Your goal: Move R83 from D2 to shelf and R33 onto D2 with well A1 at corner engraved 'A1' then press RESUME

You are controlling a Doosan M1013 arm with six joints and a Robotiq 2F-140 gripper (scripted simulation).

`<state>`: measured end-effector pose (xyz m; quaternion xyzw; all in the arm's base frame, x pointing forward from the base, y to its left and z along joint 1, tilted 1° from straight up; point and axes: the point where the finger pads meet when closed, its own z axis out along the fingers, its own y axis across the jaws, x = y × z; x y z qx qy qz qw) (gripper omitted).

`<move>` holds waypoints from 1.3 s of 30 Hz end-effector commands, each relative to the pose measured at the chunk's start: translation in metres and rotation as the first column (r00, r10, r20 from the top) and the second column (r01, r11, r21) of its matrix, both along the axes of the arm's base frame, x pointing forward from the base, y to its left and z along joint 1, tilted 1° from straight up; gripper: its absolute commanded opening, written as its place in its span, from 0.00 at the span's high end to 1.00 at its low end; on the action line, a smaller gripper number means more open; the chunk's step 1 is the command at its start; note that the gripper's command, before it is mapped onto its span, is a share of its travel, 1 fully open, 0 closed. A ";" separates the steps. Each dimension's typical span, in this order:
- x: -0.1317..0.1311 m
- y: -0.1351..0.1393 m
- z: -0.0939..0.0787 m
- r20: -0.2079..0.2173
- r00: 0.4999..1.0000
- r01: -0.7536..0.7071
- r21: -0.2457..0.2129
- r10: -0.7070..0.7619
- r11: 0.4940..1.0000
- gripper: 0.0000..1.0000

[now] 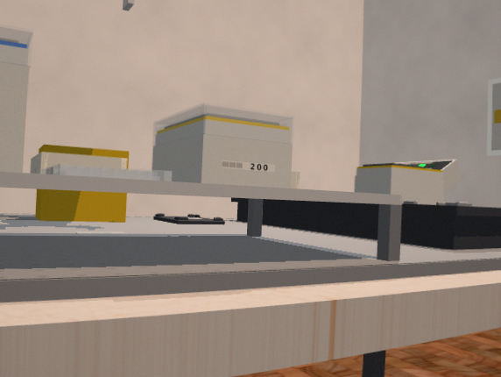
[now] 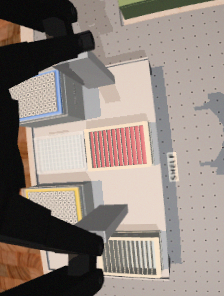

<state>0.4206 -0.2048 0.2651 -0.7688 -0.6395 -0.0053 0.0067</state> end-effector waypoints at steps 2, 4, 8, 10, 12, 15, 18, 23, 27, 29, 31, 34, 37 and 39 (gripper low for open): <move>-0.004 -0.022 0.000 0.000 1.000 -0.001 0.000 0.001 1.000 0.23; -0.006 -0.031 0.000 0.000 1.000 -0.001 0.000 0.001 1.000 0.23; -0.008 -0.046 -0.001 0.000 1.000 -0.001 0.000 0.001 1.000 0.23; -0.008 -0.046 -0.001 0.000 1.000 -0.001 0.000 0.001 1.000 0.23; -0.008 -0.046 -0.001 0.000 1.000 -0.001 0.000 0.001 1.000 0.23; -0.008 -0.046 -0.001 0.000 1.000 -0.001 0.000 0.001 1.000 0.23; -0.008 -0.046 -0.001 0.000 1.000 -0.001 0.000 0.001 1.000 0.23; -0.008 -0.046 -0.007 0.000 1.000 -0.001 0.000 0.001 1.000 0.23; -0.008 -0.046 -0.014 0.000 1.000 -0.001 0.000 0.001 1.000 0.23; -0.008 -0.046 -0.014 0.000 1.000 -0.001 0.000 0.001 1.000 0.23; -0.008 -0.046 -0.017 0.000 1.000 -0.001 0.000 0.001 1.000 0.23; -0.008 -0.046 -0.022 0.000 1.000 -0.001 0.000 0.001 1.000 0.23; -0.008 -0.046 -0.027 0.000 1.000 -0.001 0.000 0.001 1.000 0.23; -0.008 -0.046 -0.031 0.000 1.000 -0.001 0.000 0.001 1.000 0.23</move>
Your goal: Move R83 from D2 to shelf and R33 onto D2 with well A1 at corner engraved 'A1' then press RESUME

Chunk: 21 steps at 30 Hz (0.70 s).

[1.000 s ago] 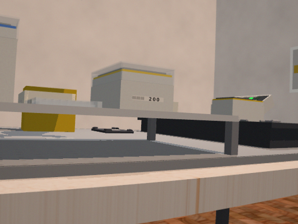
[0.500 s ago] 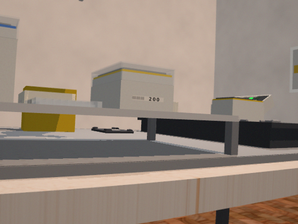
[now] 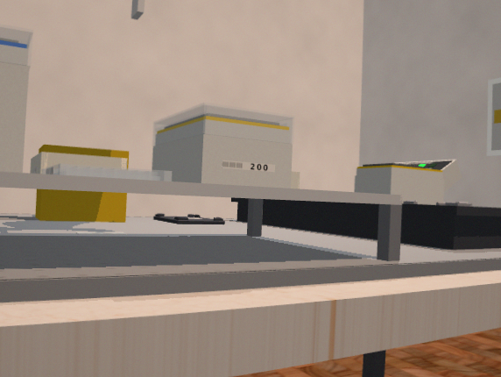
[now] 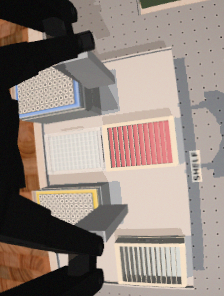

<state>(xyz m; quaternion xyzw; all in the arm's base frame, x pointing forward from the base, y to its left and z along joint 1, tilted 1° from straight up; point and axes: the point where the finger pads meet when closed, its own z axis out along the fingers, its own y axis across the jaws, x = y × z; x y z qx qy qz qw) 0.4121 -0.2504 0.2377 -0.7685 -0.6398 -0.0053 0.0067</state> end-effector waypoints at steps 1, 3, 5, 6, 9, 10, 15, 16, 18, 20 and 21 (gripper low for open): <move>0.000 0.000 -0.005 0.000 1.000 0.000 0.000 0.000 1.000 0.23; 0.000 0.000 -0.008 0.000 1.000 0.000 0.000 0.000 1.000 0.23; 0.000 0.000 -0.012 0.000 1.000 0.000 0.000 0.000 1.000 0.23; 0.000 0.000 -0.012 0.000 1.000 0.000 0.000 0.000 1.000 0.23; 0.000 0.000 -0.015 0.000 1.000 0.000 0.000 0.000 1.000 0.23; 0.000 0.000 -0.017 0.000 1.000 0.000 0.000 0.000 1.000 0.23; 0.000 0.000 -0.025 0.000 1.000 0.000 0.000 0.000 1.000 0.23; 0.000 0.000 -0.027 0.000 1.000 0.000 0.000 0.000 1.000 0.23; 0.000 0.001 -0.030 0.000 1.000 0.000 0.000 0.000 1.000 0.23; 0.000 0.001 -0.033 0.000 1.000 0.000 0.000 0.000 1.000 0.23; 0.000 0.001 -0.035 0.000 1.000 0.000 0.000 0.000 1.000 0.23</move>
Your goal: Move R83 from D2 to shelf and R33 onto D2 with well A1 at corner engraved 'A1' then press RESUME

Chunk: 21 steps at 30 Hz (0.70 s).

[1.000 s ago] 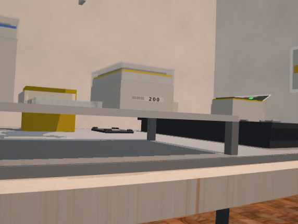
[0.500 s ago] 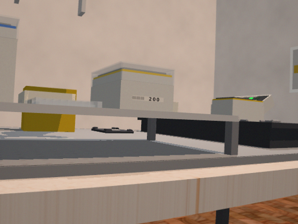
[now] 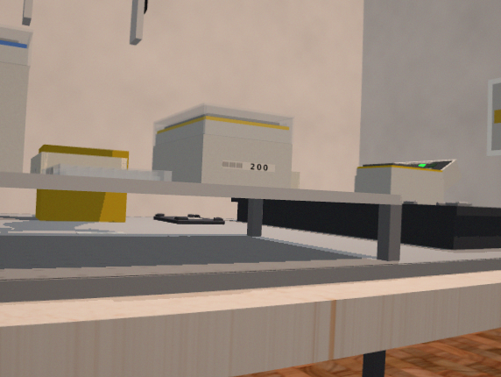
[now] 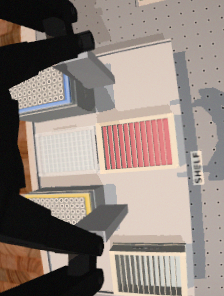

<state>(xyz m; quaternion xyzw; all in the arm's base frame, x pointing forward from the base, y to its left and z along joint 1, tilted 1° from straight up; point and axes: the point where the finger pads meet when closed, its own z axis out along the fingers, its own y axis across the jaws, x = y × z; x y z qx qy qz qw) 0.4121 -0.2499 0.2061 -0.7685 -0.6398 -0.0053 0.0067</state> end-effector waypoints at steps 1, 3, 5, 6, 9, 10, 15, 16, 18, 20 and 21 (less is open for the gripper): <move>0.000 0.000 -0.005 0.000 1.000 0.000 0.000 0.000 1.000 0.23; 0.000 0.000 -0.005 0.000 1.000 0.000 0.000 0.000 1.000 0.23; 0.000 0.000 -0.008 0.000 1.000 0.000 0.000 0.000 1.000 0.23; 0.000 0.000 -0.010 0.000 1.000 0.000 0.000 0.000 1.000 0.23; 0.000 0.000 -0.015 0.000 1.000 0.000 0.000 0.000 1.000 0.23; 0.000 0.000 -0.017 0.000 1.000 0.000 0.000 0.000 1.000 0.23; 0.000 0.000 -0.025 0.000 1.000 0.000 0.000 0.000 1.000 0.23; 0.000 0.000 -0.027 0.000 1.000 0.000 0.000 0.000 1.000 0.23; 0.000 0.001 -0.030 0.000 1.000 0.000 0.000 0.000 1.000 0.23; 0.000 0.001 -0.030 0.000 1.000 0.000 0.000 0.000 1.000 0.23; 0.000 0.001 -0.032 0.000 1.000 0.000 0.000 0.000 1.000 0.23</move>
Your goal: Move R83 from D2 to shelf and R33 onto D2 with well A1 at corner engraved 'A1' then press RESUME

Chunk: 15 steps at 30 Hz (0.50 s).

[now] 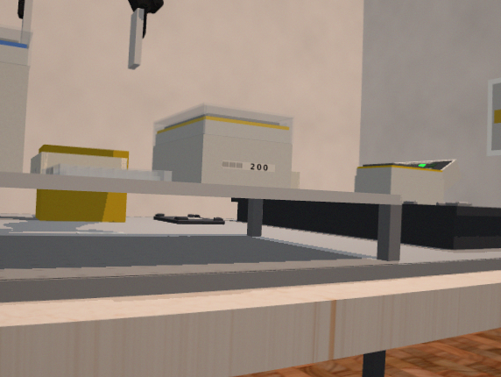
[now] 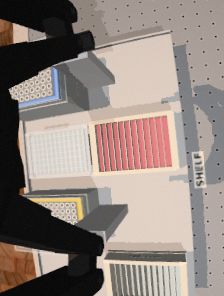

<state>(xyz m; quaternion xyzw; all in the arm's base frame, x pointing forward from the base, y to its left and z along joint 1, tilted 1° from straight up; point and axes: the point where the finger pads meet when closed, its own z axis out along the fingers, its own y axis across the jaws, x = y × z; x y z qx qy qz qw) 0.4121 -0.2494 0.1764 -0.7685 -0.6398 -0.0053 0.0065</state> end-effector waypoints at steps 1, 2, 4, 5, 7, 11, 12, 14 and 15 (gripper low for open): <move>0.000 0.000 -0.004 0.000 1.000 0.000 0.000 0.000 1.000 0.23; 0.000 0.000 -0.005 0.000 1.000 0.000 0.000 0.000 1.000 0.23; 0.000 0.000 -0.009 0.000 1.000 0.000 0.000 0.000 1.000 0.23; 0.000 0.000 -0.010 0.000 1.000 0.000 0.000 0.000 1.000 0.23; 0.000 0.000 -0.014 0.000 1.000 0.000 0.000 0.000 1.000 0.23; 0.000 0.000 -0.020 0.000 1.000 0.000 0.000 0.000 1.000 0.23; 0.000 0.000 -0.022 0.000 1.000 0.000 0.000 0.000 1.000 0.23; 0.000 0.000 -0.025 0.000 1.000 0.000 0.000 0.000 1.000 0.23; 0.000 0.000 -0.025 0.000 1.000 0.000 0.000 0.000 1.000 0.23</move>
